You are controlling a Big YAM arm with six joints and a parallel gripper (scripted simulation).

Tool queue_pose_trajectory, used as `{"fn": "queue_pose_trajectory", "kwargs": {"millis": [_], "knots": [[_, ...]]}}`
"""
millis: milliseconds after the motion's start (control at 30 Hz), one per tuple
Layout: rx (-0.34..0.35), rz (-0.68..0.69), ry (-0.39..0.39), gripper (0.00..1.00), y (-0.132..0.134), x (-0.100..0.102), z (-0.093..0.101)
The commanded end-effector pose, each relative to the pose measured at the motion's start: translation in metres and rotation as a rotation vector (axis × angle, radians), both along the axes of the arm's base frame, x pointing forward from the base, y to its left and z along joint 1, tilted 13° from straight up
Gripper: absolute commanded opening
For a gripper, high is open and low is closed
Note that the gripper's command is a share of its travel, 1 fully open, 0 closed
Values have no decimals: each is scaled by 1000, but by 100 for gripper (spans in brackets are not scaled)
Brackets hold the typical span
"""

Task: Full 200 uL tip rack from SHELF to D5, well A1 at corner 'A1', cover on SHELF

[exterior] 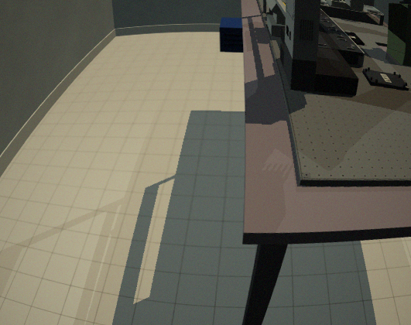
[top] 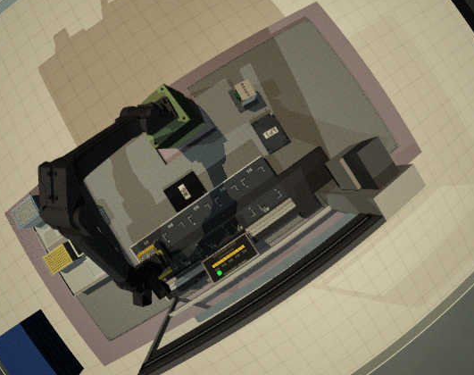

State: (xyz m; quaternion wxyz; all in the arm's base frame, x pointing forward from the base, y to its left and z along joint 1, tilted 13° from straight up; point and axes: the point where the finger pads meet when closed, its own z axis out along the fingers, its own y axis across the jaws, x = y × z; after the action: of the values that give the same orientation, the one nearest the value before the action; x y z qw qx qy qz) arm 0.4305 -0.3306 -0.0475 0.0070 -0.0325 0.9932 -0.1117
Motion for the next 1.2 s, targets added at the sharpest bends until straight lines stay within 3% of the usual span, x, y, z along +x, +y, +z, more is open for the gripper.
{"fn": "queue_pose_trajectory", "kwargs": {"millis": [0, 33, 300, 333, 1167], "knots": [[-18, 1, -32, 0, -10, 8, 8], [-22, 3, -36, 0, -8, 13, 15], [-22, 3, -36, 0, -8, 13, 15], [-22, 3, -36, 100, -8, 13, 15], [-22, 3, -36, 100, -8, 13, 15]]}}
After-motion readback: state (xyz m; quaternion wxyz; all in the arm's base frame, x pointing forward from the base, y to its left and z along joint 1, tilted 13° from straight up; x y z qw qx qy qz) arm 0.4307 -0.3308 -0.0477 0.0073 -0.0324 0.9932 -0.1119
